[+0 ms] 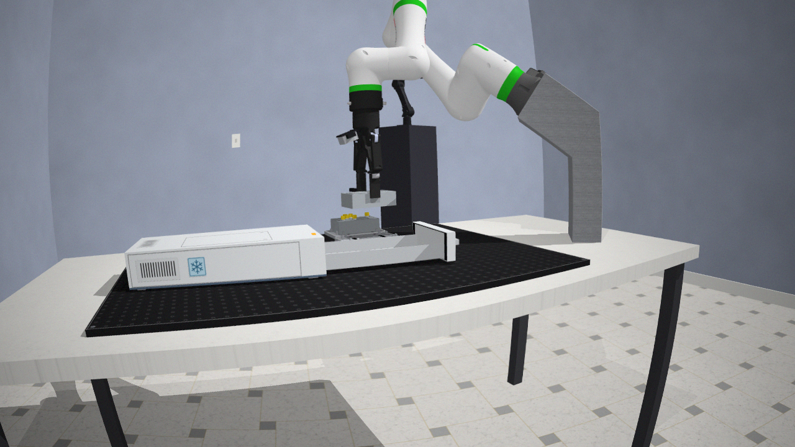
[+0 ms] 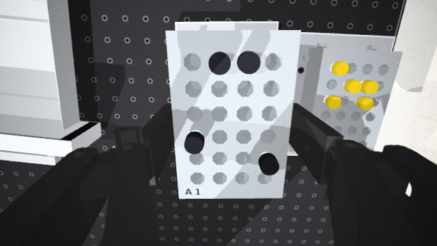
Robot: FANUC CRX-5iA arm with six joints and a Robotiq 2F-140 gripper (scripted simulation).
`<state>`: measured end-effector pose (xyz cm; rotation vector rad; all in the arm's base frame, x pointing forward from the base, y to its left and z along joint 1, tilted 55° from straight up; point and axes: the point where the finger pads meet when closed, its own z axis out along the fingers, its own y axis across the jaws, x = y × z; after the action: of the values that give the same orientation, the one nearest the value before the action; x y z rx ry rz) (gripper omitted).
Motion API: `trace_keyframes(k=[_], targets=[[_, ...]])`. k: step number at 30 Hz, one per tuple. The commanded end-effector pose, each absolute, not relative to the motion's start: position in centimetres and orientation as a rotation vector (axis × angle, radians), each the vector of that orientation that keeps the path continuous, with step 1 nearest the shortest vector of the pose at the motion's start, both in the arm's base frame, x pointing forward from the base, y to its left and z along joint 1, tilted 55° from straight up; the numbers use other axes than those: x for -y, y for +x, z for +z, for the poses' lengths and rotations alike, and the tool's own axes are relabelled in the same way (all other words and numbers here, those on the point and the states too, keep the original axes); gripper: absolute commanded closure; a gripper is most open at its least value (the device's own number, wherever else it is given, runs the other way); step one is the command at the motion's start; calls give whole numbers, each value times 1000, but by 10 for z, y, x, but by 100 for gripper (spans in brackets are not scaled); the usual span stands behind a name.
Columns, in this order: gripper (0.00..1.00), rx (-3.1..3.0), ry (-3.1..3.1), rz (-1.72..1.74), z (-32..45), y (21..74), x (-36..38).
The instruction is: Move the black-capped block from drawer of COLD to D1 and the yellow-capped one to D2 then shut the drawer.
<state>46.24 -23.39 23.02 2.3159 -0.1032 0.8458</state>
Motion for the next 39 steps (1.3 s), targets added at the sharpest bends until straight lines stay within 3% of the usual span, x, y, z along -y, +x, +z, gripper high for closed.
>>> trace_keyframes(k=[1, 39], targets=[[90, 102, 2313, 851, 224, 471, 242], [90, 102, 2312, 851, 197, 497, 271]])
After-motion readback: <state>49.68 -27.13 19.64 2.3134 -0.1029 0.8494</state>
